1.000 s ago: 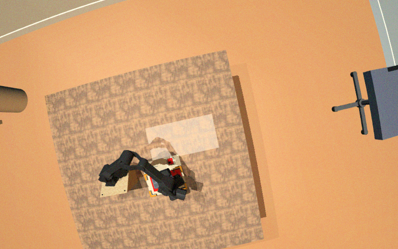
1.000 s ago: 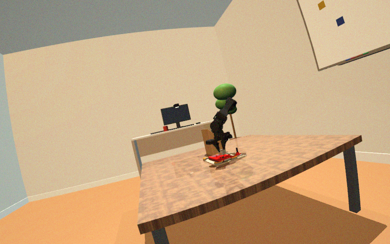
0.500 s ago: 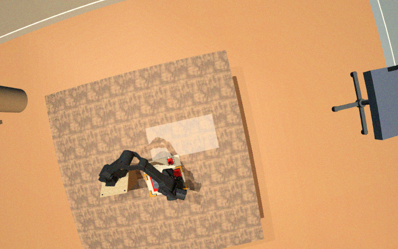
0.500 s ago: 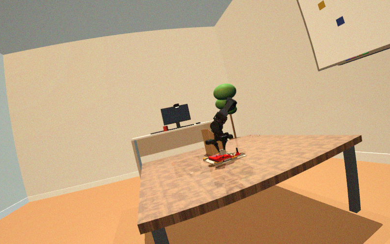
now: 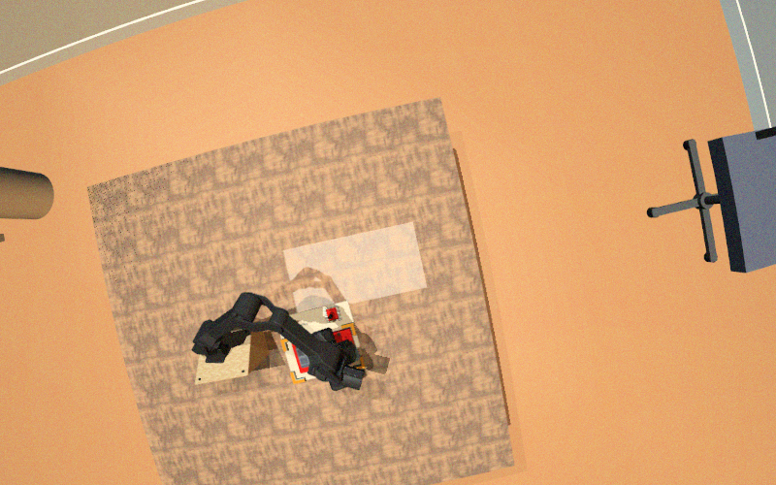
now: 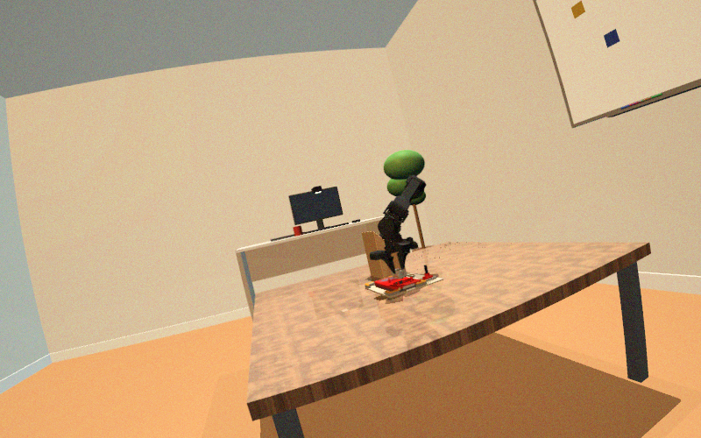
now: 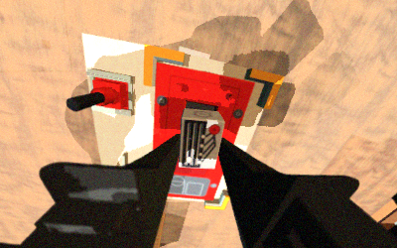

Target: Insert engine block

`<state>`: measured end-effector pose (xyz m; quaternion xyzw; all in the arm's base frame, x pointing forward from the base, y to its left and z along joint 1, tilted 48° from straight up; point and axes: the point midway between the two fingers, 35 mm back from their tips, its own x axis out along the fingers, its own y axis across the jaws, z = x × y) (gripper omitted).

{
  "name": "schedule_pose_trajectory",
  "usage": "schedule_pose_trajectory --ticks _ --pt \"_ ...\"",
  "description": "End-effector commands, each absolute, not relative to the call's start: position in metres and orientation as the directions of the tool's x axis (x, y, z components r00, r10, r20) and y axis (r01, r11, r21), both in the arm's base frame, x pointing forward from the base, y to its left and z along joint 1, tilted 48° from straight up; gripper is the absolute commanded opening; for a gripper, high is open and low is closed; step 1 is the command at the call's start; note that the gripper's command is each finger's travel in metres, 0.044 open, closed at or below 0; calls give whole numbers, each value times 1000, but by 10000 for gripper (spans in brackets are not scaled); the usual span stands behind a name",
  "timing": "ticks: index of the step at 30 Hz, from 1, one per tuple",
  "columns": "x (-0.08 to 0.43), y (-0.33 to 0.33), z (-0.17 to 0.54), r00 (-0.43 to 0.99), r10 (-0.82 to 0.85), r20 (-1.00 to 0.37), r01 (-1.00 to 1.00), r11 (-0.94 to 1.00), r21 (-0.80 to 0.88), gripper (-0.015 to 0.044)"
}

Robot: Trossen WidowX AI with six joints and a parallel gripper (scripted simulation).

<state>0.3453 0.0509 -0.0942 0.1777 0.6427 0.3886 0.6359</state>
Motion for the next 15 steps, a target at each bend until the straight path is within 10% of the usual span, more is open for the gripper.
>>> schedule_pose_trajectory --ticks 1,15 --pt "345 51 -95 -129 723 -679 -198 652 732 158" --pt "345 52 -95 -129 723 -679 -185 655 733 158"
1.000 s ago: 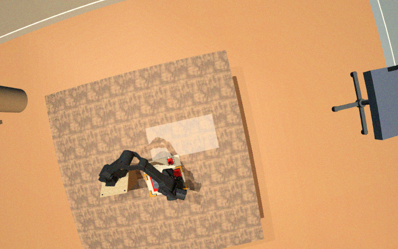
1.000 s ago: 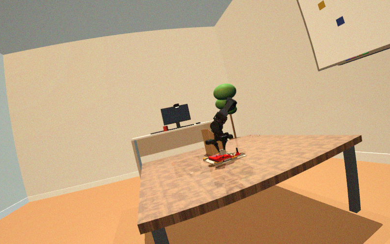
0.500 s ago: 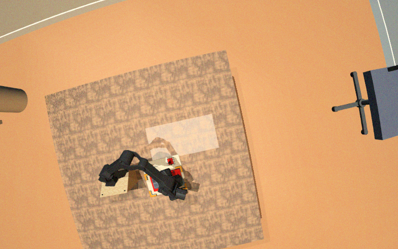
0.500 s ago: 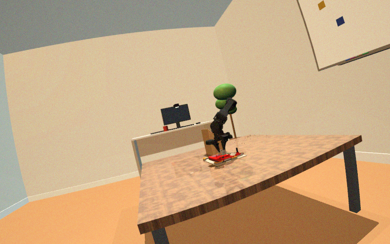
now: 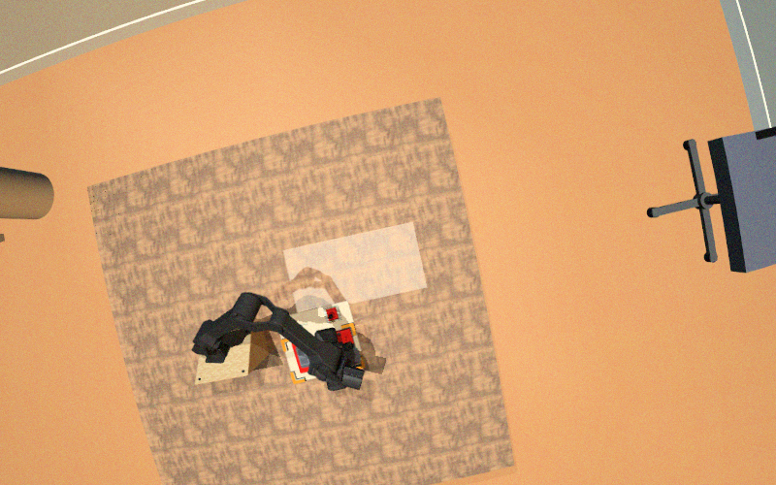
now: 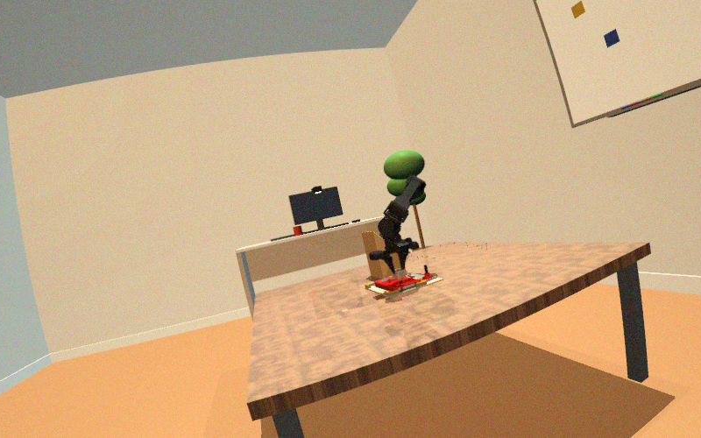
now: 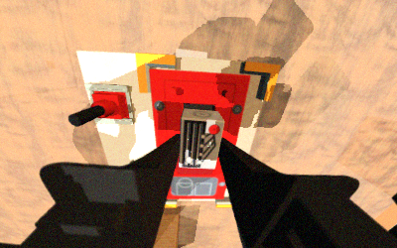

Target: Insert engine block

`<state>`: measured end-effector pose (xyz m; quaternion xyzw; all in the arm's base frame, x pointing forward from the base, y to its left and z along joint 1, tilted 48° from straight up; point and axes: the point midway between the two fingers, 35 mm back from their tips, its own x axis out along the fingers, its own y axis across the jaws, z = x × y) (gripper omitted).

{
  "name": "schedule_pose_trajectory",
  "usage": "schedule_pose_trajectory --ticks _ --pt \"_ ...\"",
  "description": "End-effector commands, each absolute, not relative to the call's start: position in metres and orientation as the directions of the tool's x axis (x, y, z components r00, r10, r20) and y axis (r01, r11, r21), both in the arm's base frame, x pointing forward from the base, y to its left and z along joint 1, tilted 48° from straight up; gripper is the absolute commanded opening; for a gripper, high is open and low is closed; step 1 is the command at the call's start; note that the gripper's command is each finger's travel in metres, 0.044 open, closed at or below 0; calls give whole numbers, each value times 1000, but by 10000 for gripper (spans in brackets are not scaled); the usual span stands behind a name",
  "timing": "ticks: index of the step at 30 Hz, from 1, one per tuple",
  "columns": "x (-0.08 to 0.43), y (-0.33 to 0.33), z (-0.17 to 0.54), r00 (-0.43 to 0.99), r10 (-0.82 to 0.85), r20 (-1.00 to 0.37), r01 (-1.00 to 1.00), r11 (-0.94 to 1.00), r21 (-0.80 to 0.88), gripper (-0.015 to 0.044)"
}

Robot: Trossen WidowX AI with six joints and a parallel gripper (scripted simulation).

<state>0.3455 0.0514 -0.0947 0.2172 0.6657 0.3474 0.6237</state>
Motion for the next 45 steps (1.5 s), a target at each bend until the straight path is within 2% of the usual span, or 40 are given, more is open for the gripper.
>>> schedule_pose_trajectory --ticks 1,5,18,45 --pt "345 52 -95 -129 723 -679 -202 651 732 158" --pt "345 52 -96 -129 723 -679 -242 641 728 158" --pt "345 52 -96 -129 723 -679 -152 662 734 158" --pt "345 54 -97 -129 723 -679 -182 656 733 158"
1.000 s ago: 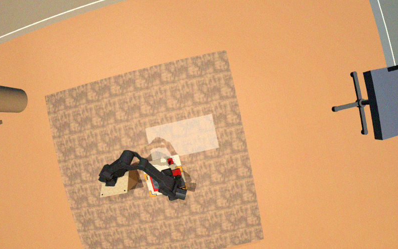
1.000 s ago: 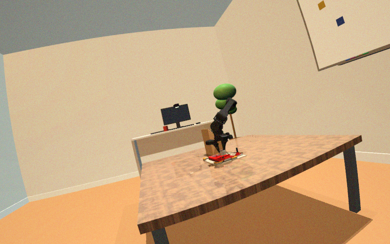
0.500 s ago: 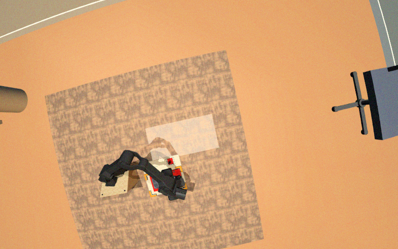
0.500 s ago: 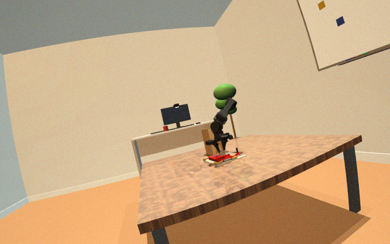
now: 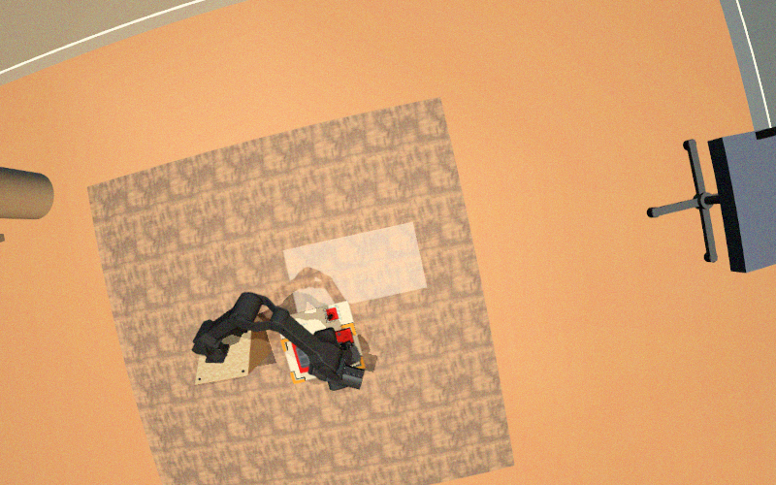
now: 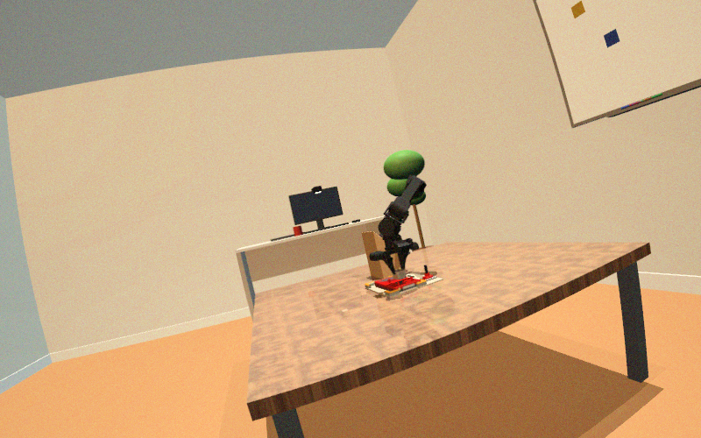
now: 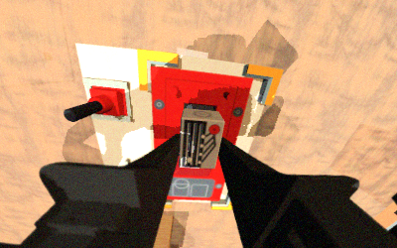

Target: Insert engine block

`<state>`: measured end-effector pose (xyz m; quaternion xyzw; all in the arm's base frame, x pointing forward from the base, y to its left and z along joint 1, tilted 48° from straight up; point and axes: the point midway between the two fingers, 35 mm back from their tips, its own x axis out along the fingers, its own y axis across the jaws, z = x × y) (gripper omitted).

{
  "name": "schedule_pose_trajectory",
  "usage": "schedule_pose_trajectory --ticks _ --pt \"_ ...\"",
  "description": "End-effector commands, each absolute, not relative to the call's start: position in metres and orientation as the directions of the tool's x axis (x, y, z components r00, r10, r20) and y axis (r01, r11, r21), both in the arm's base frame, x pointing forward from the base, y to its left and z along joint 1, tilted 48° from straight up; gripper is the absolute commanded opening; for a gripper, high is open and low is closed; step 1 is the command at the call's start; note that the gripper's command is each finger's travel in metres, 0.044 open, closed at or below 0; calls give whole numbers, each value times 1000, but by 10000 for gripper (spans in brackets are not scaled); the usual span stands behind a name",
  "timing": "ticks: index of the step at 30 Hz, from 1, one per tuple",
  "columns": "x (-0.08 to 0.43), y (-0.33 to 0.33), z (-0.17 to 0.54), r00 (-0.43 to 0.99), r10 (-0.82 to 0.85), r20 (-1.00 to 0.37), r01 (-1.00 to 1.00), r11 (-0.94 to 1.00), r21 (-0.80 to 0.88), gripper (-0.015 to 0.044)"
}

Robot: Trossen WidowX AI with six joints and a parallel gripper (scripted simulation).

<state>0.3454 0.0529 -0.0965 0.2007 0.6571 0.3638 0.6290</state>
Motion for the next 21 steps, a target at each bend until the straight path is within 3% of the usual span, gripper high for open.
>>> schedule_pose_trajectory --ticks 1,21 --pt "345 54 -97 -129 723 -679 -180 656 733 158" --pt "344 54 -98 -129 723 -679 -184 655 733 158"
